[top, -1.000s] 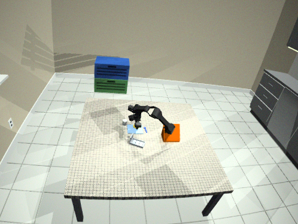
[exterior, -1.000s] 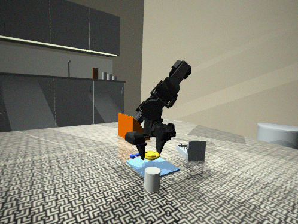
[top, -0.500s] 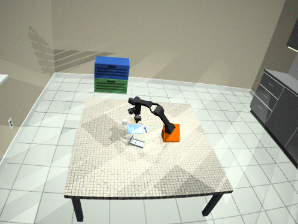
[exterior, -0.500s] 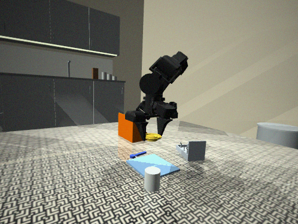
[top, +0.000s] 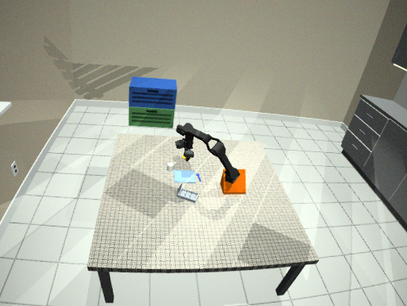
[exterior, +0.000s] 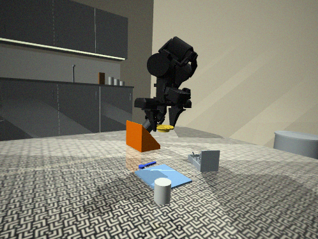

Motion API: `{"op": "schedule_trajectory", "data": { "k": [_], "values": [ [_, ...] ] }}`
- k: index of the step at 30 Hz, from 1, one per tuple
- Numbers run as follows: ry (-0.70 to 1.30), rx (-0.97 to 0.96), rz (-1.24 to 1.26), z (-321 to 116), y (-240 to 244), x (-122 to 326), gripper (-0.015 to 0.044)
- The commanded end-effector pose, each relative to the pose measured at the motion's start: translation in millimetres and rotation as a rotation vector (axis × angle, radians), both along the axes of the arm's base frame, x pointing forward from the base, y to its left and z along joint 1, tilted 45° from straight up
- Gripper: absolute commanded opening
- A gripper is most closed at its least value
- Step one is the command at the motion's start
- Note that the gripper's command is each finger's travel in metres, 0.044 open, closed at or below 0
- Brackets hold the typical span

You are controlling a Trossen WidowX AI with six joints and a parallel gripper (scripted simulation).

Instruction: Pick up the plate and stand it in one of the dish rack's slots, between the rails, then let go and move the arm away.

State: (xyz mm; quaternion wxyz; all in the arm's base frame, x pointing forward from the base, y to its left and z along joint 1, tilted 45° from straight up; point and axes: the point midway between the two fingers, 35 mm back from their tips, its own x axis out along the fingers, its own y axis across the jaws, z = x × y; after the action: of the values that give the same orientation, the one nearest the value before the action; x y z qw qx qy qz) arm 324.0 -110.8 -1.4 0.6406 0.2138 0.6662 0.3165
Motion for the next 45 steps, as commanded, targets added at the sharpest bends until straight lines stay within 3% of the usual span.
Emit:
{"op": "schedule_trajectory", "data": {
  "k": [1,8,45],
  "values": [
    [0.0,-0.001,0.004,9.7,-10.4,0.6,0.0],
    [0.034,-0.008,-0.035,20.9,-9.0,1.3,0.0],
    [0.827,-0.105,-0.996,155.8,102.3,-63.0,0.0]
  ]
}}
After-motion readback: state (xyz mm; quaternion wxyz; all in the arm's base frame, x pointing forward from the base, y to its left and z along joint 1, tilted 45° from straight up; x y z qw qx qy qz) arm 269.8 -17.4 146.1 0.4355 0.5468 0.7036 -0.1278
